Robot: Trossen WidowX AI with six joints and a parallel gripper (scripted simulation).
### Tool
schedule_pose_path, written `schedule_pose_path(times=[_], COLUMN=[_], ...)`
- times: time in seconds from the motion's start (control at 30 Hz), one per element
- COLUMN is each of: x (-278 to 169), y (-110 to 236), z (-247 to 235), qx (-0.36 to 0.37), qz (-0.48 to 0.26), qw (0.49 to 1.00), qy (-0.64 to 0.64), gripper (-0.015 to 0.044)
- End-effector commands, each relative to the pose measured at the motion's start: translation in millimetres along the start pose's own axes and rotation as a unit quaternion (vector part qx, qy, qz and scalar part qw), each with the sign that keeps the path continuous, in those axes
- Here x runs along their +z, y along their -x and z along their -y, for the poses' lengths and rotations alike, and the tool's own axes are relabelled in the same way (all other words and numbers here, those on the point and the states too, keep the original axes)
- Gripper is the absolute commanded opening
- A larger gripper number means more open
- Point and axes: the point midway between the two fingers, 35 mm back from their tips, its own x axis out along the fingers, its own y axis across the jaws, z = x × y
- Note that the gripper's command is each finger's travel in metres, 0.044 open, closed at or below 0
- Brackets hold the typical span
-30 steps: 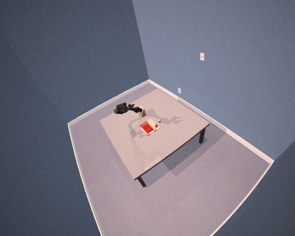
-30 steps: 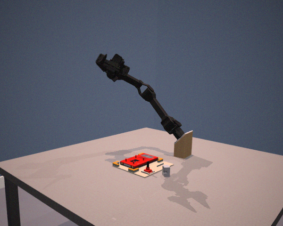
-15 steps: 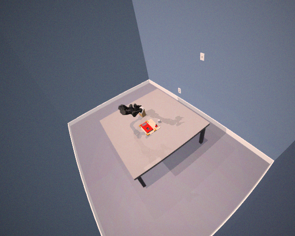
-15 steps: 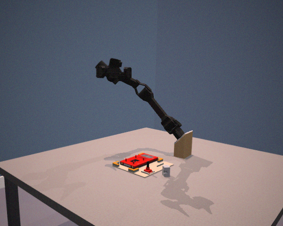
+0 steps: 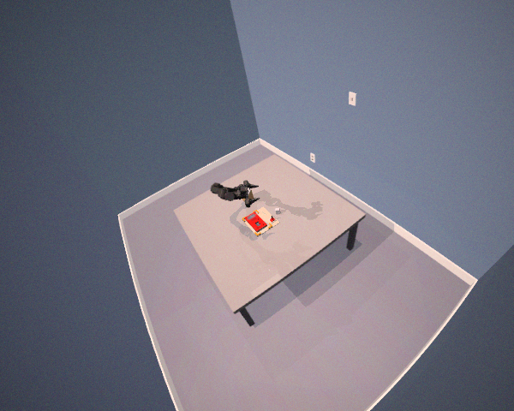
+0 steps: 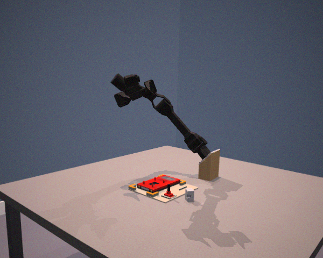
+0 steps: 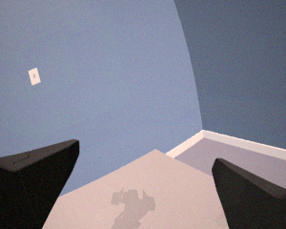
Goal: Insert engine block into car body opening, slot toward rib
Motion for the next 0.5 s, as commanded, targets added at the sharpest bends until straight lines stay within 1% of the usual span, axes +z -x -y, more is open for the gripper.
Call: schedule_pose_path(times=[0.0, 0.23, 0.47], x=[-19.7, -53.1, -89.1], y=[-20.2, -50.5, -77.1], z=[-0.8, -3.9, -9.7], qx=[-0.003, -0.019, -0.05], qz=[-0.042, -0.112, -0.182], qw=[0.998, 0.983, 0.954], qy=[-0.054, -0.147, -0.233], gripper=[0.044, 0.044, 0.044])
